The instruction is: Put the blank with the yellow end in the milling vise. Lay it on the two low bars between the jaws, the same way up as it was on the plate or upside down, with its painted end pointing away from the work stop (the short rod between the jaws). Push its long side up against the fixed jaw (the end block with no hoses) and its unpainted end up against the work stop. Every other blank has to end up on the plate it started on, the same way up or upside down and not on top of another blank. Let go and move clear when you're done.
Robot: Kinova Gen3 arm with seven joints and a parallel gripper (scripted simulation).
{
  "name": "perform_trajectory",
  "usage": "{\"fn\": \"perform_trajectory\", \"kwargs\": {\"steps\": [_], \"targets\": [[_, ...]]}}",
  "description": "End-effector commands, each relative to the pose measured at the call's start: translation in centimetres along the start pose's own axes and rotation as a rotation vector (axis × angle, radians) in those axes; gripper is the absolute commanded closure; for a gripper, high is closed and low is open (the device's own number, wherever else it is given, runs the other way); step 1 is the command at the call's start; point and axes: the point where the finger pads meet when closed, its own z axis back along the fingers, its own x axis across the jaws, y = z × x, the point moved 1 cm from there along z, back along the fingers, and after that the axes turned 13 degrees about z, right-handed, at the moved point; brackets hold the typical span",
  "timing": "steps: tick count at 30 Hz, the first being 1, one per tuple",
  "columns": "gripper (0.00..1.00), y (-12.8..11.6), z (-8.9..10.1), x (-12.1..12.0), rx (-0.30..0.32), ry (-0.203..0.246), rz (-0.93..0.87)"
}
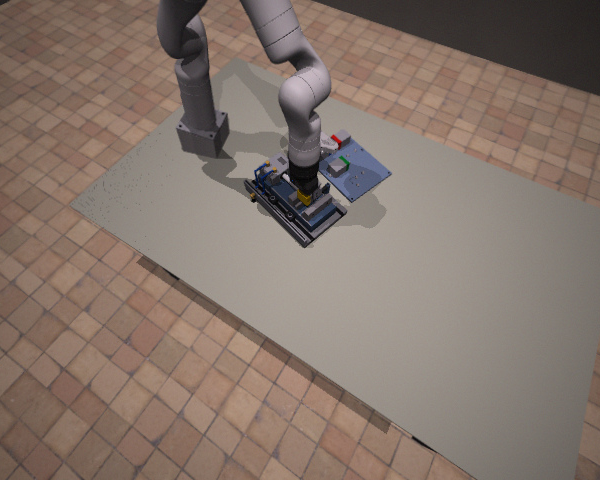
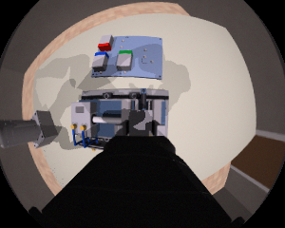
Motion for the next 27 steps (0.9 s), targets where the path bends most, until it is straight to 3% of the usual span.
{"fn": "perform_trajectory", "kwargs": {"steps": [1,27], "targets": [[1.0,-0.03,-0.04,0.06,-0.001,-0.002,-0.01],[1.0,-0.02,0.04,0.06,-0.001,-0.002,-0.003]]}}
